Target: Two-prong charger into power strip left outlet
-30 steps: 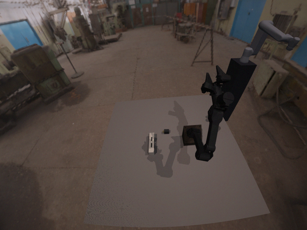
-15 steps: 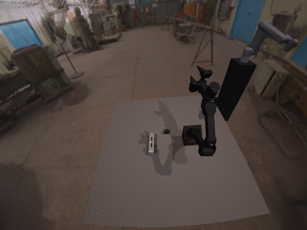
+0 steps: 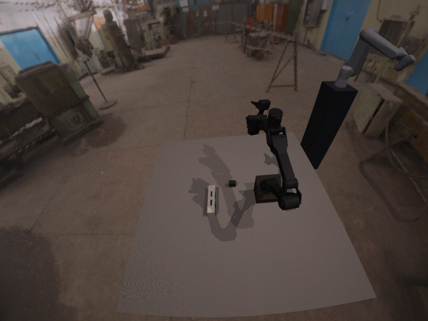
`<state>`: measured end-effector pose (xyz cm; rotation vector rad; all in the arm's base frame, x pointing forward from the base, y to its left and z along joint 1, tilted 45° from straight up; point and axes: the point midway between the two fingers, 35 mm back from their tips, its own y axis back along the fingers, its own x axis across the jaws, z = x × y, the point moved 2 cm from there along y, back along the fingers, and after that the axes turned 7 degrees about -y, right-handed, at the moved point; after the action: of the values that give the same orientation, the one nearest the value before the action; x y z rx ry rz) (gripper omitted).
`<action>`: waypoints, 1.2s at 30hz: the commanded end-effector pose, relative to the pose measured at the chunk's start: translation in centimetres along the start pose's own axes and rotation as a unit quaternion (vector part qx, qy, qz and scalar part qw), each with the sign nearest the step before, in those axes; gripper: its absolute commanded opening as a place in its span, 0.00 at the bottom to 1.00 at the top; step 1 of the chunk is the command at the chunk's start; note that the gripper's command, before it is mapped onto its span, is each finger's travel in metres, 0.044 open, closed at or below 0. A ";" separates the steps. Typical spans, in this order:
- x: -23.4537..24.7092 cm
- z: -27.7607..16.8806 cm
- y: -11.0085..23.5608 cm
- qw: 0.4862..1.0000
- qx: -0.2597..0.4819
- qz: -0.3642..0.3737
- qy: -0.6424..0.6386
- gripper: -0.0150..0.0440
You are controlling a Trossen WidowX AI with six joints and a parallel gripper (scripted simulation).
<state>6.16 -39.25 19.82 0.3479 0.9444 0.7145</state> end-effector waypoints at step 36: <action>27.5 2.3 -5.4 0.875 0.113 0.462 -0.088 1.00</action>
<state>20.21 -26.05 2.52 1.0080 0.6720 1.3746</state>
